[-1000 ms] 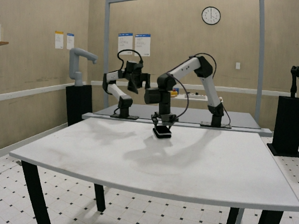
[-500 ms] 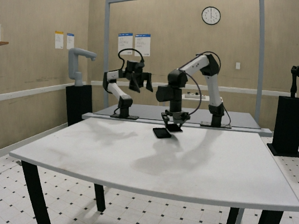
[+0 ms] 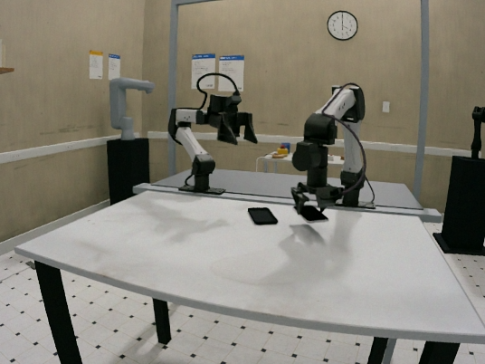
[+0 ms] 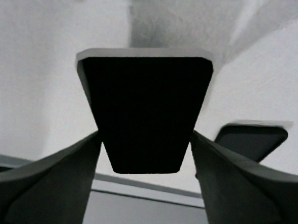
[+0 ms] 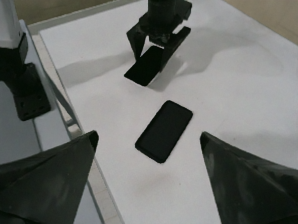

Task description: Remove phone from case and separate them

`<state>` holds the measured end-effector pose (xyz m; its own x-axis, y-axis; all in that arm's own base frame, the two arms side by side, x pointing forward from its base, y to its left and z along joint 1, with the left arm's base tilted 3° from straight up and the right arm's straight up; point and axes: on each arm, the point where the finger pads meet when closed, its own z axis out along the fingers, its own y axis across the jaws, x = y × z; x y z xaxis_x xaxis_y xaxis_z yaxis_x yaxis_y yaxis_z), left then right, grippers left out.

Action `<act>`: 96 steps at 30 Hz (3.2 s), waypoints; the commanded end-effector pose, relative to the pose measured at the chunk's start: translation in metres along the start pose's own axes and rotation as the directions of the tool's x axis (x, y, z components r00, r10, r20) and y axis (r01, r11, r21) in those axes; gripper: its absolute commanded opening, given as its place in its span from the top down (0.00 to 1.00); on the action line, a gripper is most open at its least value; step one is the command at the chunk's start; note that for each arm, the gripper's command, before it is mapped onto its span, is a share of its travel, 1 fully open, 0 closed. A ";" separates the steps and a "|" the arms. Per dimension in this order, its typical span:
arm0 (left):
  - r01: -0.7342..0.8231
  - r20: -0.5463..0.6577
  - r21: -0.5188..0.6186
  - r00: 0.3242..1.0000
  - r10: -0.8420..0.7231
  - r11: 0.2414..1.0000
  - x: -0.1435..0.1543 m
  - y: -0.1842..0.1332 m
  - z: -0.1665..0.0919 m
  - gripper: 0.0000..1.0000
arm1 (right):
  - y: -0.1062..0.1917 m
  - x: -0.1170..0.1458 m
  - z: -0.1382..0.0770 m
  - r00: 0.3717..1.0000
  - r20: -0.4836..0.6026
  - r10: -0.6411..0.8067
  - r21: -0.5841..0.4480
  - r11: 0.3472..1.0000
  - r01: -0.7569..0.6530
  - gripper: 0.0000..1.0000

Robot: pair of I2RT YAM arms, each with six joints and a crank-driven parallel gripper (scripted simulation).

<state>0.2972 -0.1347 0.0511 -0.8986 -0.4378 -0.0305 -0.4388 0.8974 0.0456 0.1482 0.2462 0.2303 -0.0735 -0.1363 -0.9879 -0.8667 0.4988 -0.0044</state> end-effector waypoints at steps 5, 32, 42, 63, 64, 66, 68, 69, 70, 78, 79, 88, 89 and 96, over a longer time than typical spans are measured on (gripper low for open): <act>-0.018 0.025 0.058 1.000 0.017 0.998 -0.003 -0.004 -0.017 0.27 | 0.004 -0.034 0.019 0.997 0.080 0.002 -0.017 1.000 -0.001 0.00; -0.020 0.025 0.063 1.000 0.018 0.998 -0.002 -0.012 0.024 0.27 | 0.003 -0.036 0.032 0.997 0.072 0.002 -0.008 1.000 -0.002 0.00; -0.023 0.018 0.042 1.000 0.022 0.999 -0.002 -0.004 0.039 0.15 | 0.003 -0.036 0.032 0.997 0.072 0.002 -0.008 1.000 -0.002 0.00; -0.002 0.082 0.047 0.997 -0.002 0.999 -0.008 -0.003 -0.037 0.05 | 0.002 -0.023 0.032 0.999 0.044 0.002 -0.007 1.000 -0.002 0.00; -0.002 0.082 0.047 0.997 -0.002 0.999 -0.008 -0.003 -0.037 0.05 | 0.002 -0.023 0.032 0.999 0.044 0.002 -0.007 1.000 -0.002 0.00; 0.002 0.102 0.044 0.995 -0.007 0.999 -0.009 -0.002 -0.036 0.05 | 0.002 -0.020 0.032 0.999 0.035 0.002 -0.008 1.000 -0.002 0.00; 0.013 0.174 0.056 0.985 -0.023 0.998 -0.015 -0.006 -0.037 0.05 | 0.001 -0.017 0.032 1.000 0.027 0.001 -0.006 1.000 -0.001 0.00; 0.019 0.212 0.058 0.977 -0.031 0.998 -0.017 -0.006 -0.038 0.05 | 0.001 -0.014 0.032 1.000 0.023 0.001 -0.006 1.000 -0.001 0.00; 0.023 0.239 0.059 0.970 -0.036 0.998 -0.018 -0.006 -0.038 0.05 | 0.001 -0.013 0.032 1.000 0.020 0.001 -0.008 1.000 -0.001 0.00; 0.045 0.578 0.075 0.812 -0.080 0.996 -0.013 -0.003 -0.049 0.05 | 0.001 -0.009 0.032 1.000 0.011 0.001 -0.008 1.000 -0.001 0.00; 0.042 0.609 0.076 0.789 -0.080 0.996 -0.010 -0.002 -0.050 0.05 | 0.001 -0.009 0.032 1.000 0.011 0.001 -0.008 1.000 -0.001 0.00; 0.012 0.748 0.075 0.661 -0.064 0.997 0.008 0.002 -0.051 0.05 | 0.001 -0.009 0.032 1.000 0.011 0.001 -0.008 1.000 -0.001 0.00; 0.005 0.764 0.073 0.643 -0.059 0.997 0.012 0.003 -0.051 0.05 | 0.001 -0.009 0.032 1.000 0.011 0.001 -0.008 1.000 -0.001 0.00; -0.036 0.778 0.045 0.628 -0.012 0.998 0.025 0.005 -0.043 0.05 | 0.001 -0.009 0.032 1.000 0.011 0.001 -0.008 1.000 -0.001 0.00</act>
<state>0.2644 -0.1409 0.0828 -0.6184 -0.2206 -0.7543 -0.3941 0.9174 0.0548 0.1637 0.2763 0.2399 -0.0623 -0.1137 -0.9916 -0.8707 0.4919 -0.0017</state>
